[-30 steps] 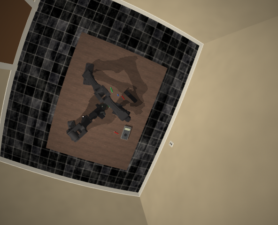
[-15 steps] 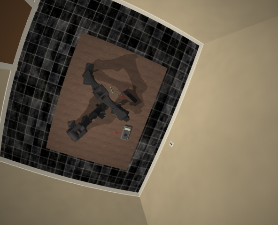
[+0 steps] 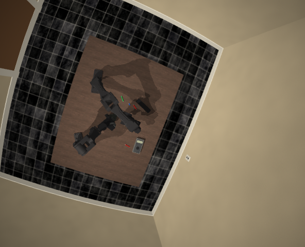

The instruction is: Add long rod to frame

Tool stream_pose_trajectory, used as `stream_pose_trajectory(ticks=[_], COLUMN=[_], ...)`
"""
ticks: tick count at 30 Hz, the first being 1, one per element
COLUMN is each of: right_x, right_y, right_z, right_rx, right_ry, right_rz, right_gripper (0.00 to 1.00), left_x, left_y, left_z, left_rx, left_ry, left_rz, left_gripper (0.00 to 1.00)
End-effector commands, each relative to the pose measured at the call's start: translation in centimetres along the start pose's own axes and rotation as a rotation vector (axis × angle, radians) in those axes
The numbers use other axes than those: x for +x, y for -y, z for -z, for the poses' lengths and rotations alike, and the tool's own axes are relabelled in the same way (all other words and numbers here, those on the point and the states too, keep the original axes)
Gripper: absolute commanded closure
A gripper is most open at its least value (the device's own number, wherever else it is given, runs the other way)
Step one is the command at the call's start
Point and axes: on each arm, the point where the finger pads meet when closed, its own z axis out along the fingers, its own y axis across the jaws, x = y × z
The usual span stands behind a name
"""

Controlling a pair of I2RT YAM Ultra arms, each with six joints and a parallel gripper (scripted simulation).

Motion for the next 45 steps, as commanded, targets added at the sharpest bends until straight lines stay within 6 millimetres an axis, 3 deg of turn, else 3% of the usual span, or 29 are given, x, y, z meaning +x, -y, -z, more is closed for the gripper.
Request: stream_pose_trajectory(ticks=[1,6,24,27,38,40,41,45], right_x=[-0.3,-0.3,-0.3,-0.3,-0.3,-0.3,-0.3,-0.3], right_y=[0.1,0.1,0.1,0.1,0.1,0.1,0.1,0.1], right_z=[0.1,0.1,0.1,0.1,0.1,0.1,0.1,0.1], right_rx=[0.009,0.009,0.009,0.009,0.009,0.009,0.009,0.009], right_ry=[0.016,0.016,0.016,0.016,0.016,0.016,0.016,0.016], right_rz=[0.0,0.0,0.0,0.0,0.0,0.0,0.0,0.0], right_gripper=[1.0,1.0,1.0,1.0,1.0,1.0,1.0,1.0], left_x=[1.9,3.0,2.8,2.8,2.7,2.6,2.6,2.6], left_y=[0.1,0.1,0.3,0.3,-0.2,-0.2,-0.1,0.0], left_z=[0.2,-0.3,-0.9,-0.9,0.8,1.2,2.6,4.6], left_rx=[-0.004,-0.016,0.01,0.01,0.002,0.002,0.021,0.057], left_ry=[-0.027,-0.052,0.012,0.012,-0.003,-0.002,0.037,0.098], left_rz=[-0.003,-0.003,-0.014,-0.014,-0.006,0.0,-0.003,-0.002], left_gripper=[1.0,1.0,1.0,0.66,0.66,0.43,0.36,0.36])
